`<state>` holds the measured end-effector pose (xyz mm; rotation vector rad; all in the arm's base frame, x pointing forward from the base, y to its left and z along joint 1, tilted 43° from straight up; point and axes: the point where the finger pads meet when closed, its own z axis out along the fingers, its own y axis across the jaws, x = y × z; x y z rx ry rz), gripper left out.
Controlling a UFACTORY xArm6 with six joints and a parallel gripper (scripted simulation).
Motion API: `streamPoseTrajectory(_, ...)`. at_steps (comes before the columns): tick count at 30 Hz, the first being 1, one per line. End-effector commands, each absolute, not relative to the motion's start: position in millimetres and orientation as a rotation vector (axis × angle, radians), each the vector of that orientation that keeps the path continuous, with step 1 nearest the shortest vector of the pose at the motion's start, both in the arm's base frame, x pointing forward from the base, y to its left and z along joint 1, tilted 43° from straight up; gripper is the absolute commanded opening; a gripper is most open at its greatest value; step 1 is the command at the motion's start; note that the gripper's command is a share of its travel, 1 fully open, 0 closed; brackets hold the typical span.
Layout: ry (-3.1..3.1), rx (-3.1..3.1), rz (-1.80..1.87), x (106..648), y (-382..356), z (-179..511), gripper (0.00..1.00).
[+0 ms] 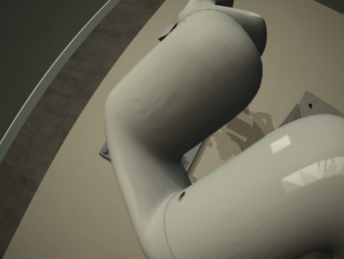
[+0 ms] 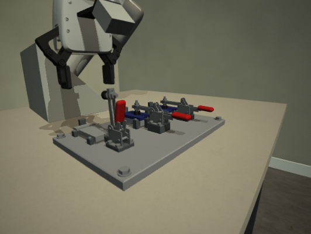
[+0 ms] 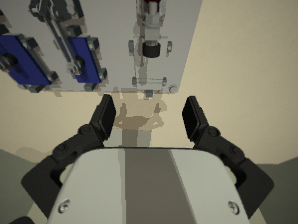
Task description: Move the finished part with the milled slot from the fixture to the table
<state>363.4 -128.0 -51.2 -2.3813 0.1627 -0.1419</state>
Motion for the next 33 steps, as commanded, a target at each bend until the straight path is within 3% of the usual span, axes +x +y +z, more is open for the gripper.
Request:
streamPoseTrajectory(1, 0.163, -2.383, -0.145, 364.4, -128.0, -52.0, 1.00)
streamPoseTrajectory(33, 0.163, -2.383, -0.145, 373.1, -89.4, -93.8, 1.00)
